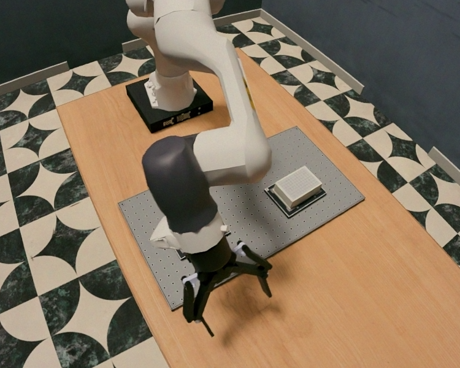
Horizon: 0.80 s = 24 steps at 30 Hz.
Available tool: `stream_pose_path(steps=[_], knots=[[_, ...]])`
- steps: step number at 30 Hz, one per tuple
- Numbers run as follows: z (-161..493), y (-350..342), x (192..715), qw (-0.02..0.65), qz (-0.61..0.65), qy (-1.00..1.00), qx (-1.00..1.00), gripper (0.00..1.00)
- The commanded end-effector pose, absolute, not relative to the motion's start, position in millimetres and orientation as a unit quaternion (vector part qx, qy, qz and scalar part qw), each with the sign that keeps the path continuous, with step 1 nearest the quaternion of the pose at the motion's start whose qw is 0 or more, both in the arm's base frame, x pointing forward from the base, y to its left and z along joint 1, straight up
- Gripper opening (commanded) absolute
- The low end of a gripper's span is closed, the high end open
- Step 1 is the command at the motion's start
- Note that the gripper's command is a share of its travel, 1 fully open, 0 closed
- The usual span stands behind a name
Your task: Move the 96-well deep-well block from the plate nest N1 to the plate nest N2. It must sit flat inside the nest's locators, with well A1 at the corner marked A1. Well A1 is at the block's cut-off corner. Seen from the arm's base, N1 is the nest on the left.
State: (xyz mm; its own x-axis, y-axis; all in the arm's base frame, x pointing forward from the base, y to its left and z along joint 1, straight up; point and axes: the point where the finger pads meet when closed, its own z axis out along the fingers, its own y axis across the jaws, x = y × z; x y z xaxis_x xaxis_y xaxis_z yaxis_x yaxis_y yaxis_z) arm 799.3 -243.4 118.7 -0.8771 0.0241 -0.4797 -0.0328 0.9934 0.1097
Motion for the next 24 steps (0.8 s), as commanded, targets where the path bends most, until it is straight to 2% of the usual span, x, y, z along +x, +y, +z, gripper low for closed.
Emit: stream_pose_path(steps=[1, 24], knots=[[117.6, -222.5, 795.9, 0.239, 0.053, 0.968, -0.046, 1.00], [107.9, -131.3, 773.5, 0.197, 0.047, 0.963, -0.181, 1.00]])
